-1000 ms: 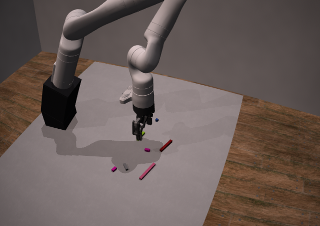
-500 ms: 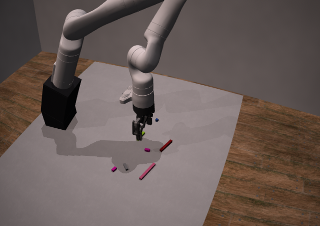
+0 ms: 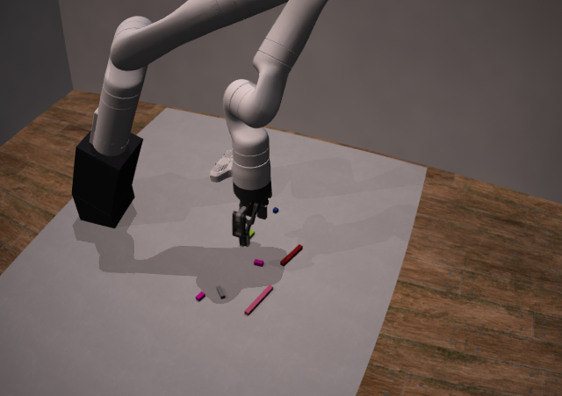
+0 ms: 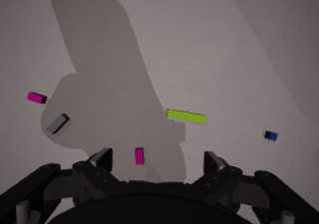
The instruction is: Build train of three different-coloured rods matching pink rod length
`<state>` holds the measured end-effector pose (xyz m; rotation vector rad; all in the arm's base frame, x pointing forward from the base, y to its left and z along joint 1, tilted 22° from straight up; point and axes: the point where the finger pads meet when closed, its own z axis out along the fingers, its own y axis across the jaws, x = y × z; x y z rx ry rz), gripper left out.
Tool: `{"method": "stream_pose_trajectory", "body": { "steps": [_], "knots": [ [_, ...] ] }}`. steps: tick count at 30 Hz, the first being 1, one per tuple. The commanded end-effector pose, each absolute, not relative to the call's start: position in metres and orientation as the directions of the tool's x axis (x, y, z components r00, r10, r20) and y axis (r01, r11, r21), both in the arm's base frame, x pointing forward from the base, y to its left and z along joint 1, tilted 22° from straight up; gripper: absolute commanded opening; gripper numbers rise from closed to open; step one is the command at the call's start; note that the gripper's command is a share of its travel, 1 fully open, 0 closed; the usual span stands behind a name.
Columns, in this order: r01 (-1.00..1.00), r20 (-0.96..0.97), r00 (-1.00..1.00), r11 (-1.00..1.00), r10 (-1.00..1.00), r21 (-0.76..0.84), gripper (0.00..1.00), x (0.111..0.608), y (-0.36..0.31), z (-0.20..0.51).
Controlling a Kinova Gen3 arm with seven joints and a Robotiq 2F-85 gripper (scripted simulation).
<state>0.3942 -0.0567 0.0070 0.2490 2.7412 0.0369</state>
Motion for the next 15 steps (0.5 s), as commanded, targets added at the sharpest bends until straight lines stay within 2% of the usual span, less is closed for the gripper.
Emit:
{"method": "stream_pose_trajectory", "body": {
  "steps": [1,15],
  "knots": [
    [0.169,-0.376,-0.909,0.984,0.179,0.06,1.0,0.3943,-0.0567,0.0074],
    [0.172,-0.376,-0.909,0.983,0.182,0.062,1.0,0.3944,-0.0567,0.0074]
  ]
}}
